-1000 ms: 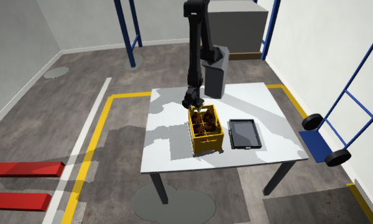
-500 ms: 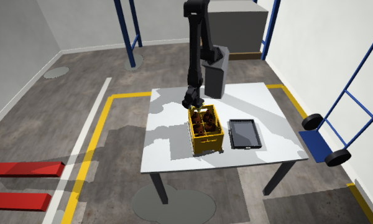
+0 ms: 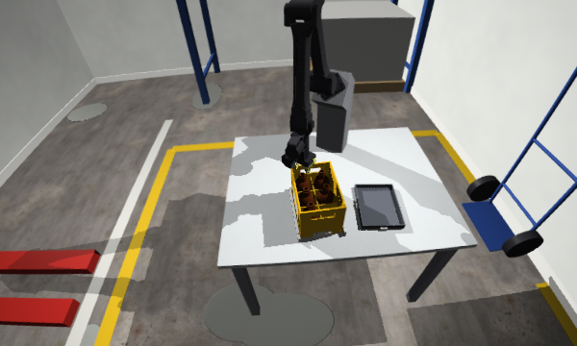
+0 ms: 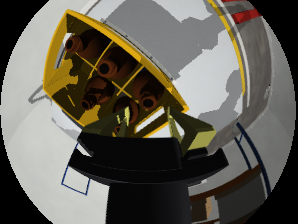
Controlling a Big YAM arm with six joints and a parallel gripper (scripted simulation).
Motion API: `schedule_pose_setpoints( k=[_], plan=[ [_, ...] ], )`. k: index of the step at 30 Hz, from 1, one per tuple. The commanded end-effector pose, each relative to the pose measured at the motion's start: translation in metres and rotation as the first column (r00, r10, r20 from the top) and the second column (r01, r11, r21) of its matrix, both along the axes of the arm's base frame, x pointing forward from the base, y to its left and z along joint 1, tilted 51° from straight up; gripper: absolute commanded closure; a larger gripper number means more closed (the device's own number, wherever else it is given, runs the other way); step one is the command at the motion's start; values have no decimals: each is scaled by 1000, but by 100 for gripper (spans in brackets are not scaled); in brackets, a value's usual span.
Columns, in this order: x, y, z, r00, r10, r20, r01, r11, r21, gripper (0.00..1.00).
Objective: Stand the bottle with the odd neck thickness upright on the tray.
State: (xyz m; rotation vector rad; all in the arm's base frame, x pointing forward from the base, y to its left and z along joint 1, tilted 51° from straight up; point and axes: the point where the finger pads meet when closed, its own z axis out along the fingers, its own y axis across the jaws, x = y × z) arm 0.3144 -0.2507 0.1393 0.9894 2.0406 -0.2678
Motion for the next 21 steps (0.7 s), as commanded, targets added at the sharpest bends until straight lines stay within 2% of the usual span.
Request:
schedule_pose_setpoints(
  k=[1, 21],
  plan=[
    [0, -5, -1, 1000, -2, -2, 2, 1000, -5, 39],
    [-1, -3, -3, 1000, -2, -3, 2, 1000, -3, 39]
  ],
)
